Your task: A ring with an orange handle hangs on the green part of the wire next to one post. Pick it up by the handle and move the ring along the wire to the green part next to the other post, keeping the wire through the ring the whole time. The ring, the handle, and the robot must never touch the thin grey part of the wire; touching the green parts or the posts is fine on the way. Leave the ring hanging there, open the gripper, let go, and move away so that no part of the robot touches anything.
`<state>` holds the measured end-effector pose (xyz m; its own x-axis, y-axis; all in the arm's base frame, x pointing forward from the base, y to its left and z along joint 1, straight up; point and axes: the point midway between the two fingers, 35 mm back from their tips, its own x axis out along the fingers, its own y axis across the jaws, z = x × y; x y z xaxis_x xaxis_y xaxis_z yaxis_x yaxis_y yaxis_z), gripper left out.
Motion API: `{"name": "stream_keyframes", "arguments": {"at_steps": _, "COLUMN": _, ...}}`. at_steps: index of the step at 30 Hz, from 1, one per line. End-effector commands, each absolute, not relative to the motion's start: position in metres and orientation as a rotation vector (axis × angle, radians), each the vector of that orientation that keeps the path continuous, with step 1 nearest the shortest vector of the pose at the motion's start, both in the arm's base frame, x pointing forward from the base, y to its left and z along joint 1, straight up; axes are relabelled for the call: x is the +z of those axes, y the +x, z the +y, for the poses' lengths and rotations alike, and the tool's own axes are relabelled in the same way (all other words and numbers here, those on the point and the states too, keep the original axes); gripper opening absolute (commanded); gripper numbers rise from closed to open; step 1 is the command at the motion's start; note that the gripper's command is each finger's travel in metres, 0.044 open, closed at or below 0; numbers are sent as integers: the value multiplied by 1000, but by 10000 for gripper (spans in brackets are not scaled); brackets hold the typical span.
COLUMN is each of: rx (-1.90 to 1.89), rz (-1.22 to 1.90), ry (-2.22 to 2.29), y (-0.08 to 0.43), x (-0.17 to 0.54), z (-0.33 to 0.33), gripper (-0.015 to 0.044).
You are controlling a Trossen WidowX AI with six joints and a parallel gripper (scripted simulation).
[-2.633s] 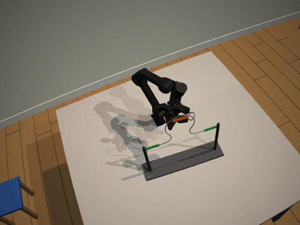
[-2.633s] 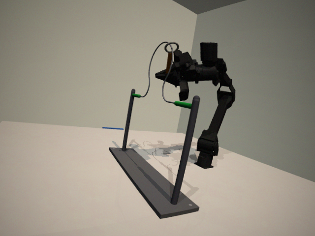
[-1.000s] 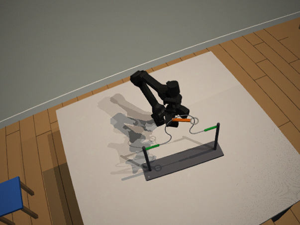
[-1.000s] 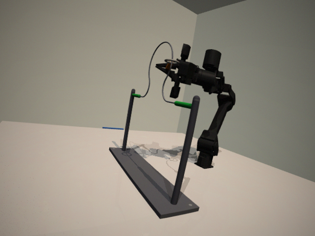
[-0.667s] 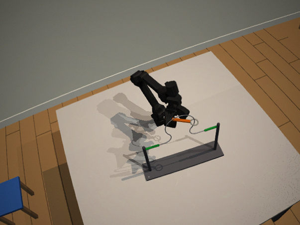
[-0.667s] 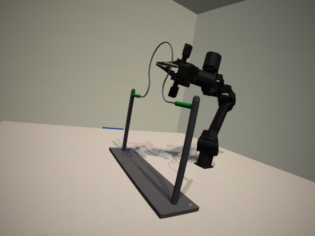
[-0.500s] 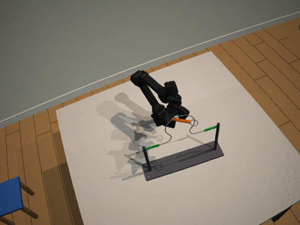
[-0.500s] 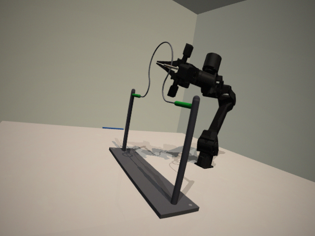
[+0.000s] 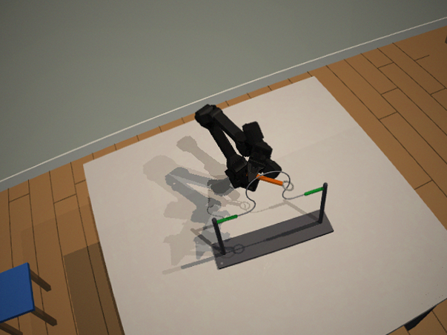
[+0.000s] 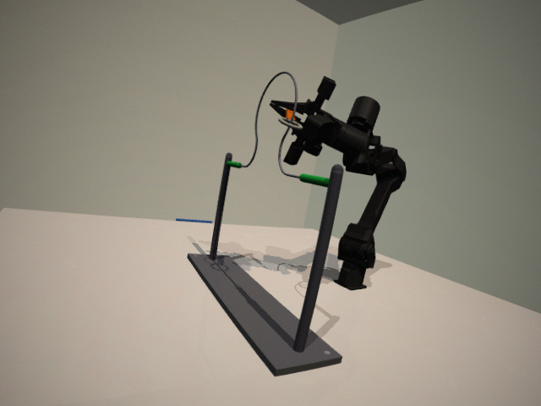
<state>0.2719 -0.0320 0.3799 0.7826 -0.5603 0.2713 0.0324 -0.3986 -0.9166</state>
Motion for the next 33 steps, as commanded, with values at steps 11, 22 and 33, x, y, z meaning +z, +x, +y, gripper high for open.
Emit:
{"name": "stream_keyframes", "arguments": {"at_steps": 11, "rx": -695, "rz": 391, "ry": -1984, "y": 272, "x": 375, "z": -34, "gripper": -150}}
{"name": "stream_keyframes", "arguments": {"at_steps": 22, "rx": -767, "rz": 456, "ry": -1923, "y": 263, "x": 362, "z": -36, "gripper": -150}}
{"name": "stream_keyframes", "arguments": {"at_steps": 33, "rx": -728, "rz": 494, "ry": -1770, "y": 262, "x": 337, "z": -46, "gripper": -150}}
